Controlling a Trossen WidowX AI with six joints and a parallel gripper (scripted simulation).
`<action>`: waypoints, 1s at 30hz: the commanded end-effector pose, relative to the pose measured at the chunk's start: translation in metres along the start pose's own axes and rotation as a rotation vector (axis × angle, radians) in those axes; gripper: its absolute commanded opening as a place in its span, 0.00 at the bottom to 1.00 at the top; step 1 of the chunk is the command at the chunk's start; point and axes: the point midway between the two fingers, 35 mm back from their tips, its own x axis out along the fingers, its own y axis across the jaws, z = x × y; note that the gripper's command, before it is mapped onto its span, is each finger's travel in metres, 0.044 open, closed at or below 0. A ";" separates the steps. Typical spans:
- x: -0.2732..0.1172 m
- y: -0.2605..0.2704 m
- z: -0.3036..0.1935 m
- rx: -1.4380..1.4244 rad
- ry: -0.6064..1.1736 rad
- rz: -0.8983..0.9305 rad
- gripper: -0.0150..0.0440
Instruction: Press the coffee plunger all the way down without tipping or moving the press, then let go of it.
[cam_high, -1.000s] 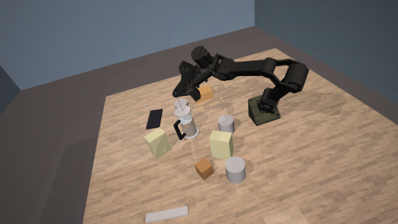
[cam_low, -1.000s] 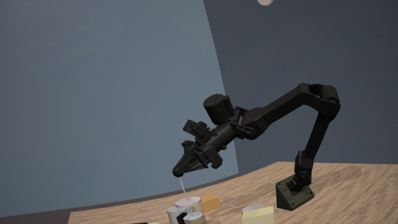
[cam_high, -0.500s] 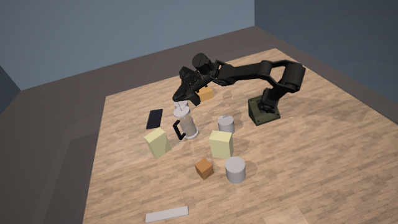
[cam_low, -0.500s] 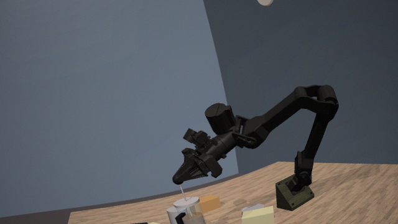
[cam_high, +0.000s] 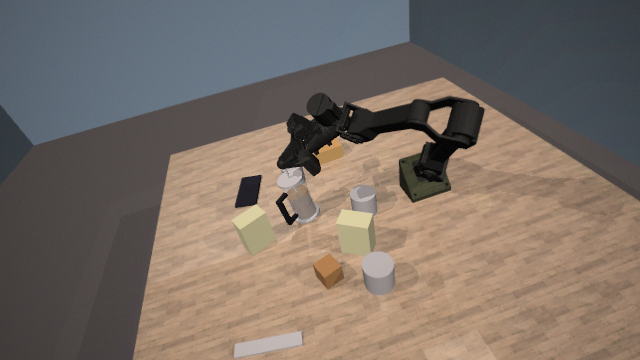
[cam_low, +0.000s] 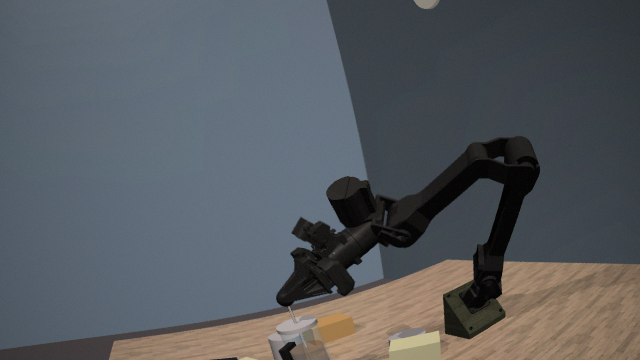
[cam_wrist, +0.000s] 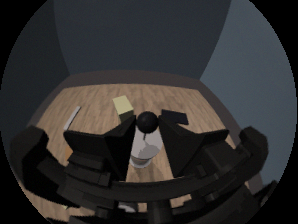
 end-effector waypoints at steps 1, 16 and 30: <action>0.009 0.001 -0.022 0.043 0.064 0.014 0.46; 0.010 -0.001 -0.021 0.043 0.064 0.015 0.46; 0.010 -0.002 -0.020 0.043 0.064 0.015 0.46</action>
